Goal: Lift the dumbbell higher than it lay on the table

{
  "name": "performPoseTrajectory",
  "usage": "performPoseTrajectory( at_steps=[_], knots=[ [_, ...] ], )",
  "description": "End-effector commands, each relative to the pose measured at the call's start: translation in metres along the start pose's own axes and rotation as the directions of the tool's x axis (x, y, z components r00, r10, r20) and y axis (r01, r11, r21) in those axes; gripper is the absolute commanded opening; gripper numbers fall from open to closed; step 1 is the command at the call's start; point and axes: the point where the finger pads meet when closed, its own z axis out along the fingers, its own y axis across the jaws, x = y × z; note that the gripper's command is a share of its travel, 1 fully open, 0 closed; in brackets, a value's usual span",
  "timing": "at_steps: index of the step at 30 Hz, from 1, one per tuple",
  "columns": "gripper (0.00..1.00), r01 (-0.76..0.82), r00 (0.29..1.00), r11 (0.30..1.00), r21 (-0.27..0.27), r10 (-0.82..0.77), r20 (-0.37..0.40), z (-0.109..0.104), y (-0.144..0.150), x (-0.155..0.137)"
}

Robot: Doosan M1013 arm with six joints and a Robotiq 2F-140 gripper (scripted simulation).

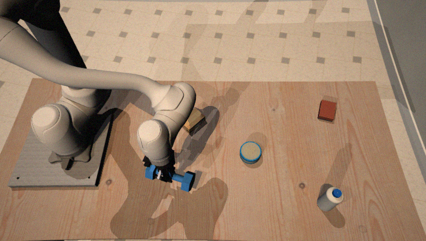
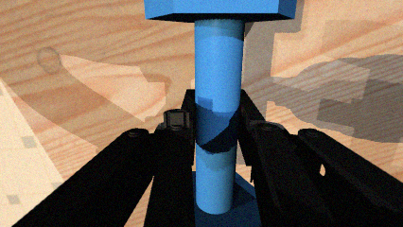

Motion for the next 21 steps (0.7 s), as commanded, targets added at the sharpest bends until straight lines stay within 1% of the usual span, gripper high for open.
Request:
performPoseTrajectory(
  at_steps=[1,12,21],
  knots=[
    [0.10,0.000,1.000,1.000,0.000,0.000,0.001,-0.010,0.000,0.000],
    [0.10,0.000,1.000,1.000,0.000,0.000,0.001,-0.038,0.000,-0.001],
    [0.10,0.000,1.000,1.000,0.000,0.000,0.001,-0.048,0.000,0.000]
  ],
)
